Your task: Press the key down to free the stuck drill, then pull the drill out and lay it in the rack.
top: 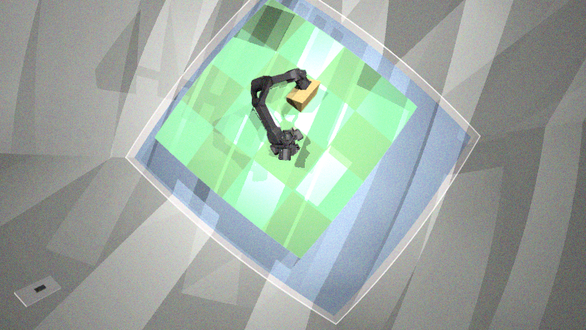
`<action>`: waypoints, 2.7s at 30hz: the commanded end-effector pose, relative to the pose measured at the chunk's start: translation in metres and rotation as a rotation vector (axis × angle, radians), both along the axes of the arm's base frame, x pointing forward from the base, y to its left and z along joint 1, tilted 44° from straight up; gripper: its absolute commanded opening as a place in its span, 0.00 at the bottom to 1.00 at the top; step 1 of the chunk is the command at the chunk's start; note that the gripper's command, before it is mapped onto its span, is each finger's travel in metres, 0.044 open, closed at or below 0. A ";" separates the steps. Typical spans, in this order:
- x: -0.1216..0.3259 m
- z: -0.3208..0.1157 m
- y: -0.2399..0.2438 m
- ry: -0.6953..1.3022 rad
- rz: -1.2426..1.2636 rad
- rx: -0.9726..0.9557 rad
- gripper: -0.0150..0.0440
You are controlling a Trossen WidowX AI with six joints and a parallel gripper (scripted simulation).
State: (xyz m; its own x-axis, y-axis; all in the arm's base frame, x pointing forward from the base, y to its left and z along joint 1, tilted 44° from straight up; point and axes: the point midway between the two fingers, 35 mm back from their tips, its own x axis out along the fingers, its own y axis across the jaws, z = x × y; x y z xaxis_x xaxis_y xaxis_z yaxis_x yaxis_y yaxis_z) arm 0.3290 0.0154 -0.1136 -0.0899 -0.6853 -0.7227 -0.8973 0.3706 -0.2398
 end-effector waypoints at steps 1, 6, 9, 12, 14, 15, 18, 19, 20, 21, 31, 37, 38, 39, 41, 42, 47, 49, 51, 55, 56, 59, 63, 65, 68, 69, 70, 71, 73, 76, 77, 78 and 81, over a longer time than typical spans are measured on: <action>-0.006 -0.003 0.004 -0.002 0.003 0.005 0.25; -0.013 -0.007 0.006 -0.001 0.003 0.005 0.25; -0.017 -0.008 0.008 -0.001 0.003 0.005 0.25; -0.021 -0.010 0.010 -0.001 0.003 0.005 0.25; -0.024 -0.012 0.011 -0.001 0.003 0.005 0.25; -0.025 -0.013 0.012 -0.001 0.003 0.005 0.25; -0.030 -0.015 0.014 -0.001 0.003 0.006 0.25; -0.031 -0.016 0.015 -0.001 0.003 0.006 0.25; -0.033 -0.016 0.016 -0.001 0.003 0.006 0.25; -0.034 -0.017 0.016 -0.001 0.003 0.006 0.25; -0.047 -0.024 0.026 0.000 0.003 0.007 0.25; -0.054 -0.028 0.033 0.000 0.003 0.008 0.25; -0.055 -0.028 0.034 0.000 0.003 0.008 0.25; -0.056 -0.029 0.035 0.000 0.003 0.008 0.25; -0.058 -0.030 0.038 0.000 0.003 0.008 0.25; -0.059 -0.031 0.039 0.000 0.003 0.008 0.25; -0.059 -0.038 0.031 0.000 0.003 0.008 0.25; -0.059 -0.041 0.028 0.000 0.003 0.008 0.25; -0.060 -0.045 0.025 0.000 0.003 0.007 0.25; -0.061 -0.048 0.022 0.000 0.003 0.007 0.25; -0.061 -0.049 0.021 0.000 0.003 0.007 0.25; -0.062 -0.050 0.020 0.000 0.003 0.007 0.25; -0.062 -0.054 0.016 0.000 0.003 0.007 0.25; -0.062 -0.056 0.015 0.000 0.003 0.007 0.25; -0.063 -0.059 0.012 0.000 0.003 0.006 0.25; -0.063 -0.060 0.010 0.000 0.003 0.006 0.25; -0.063 -0.061 0.009 0.000 0.003 0.006 0.25; -0.063 -0.062 0.009 0.000 0.003 0.006 0.25; -0.063 -0.064 0.007 0.000 0.003 0.006 0.25; -0.063 -0.067 0.004 0.000 0.003 0.006 0.25; -0.063 -0.068 0.004 0.000 0.003 0.006 0.25; -0.063 -0.068 0.003 0.000 0.003 0.006 0.25; -0.062 -0.067 0.007 -0.004 0.007 0.012 0.30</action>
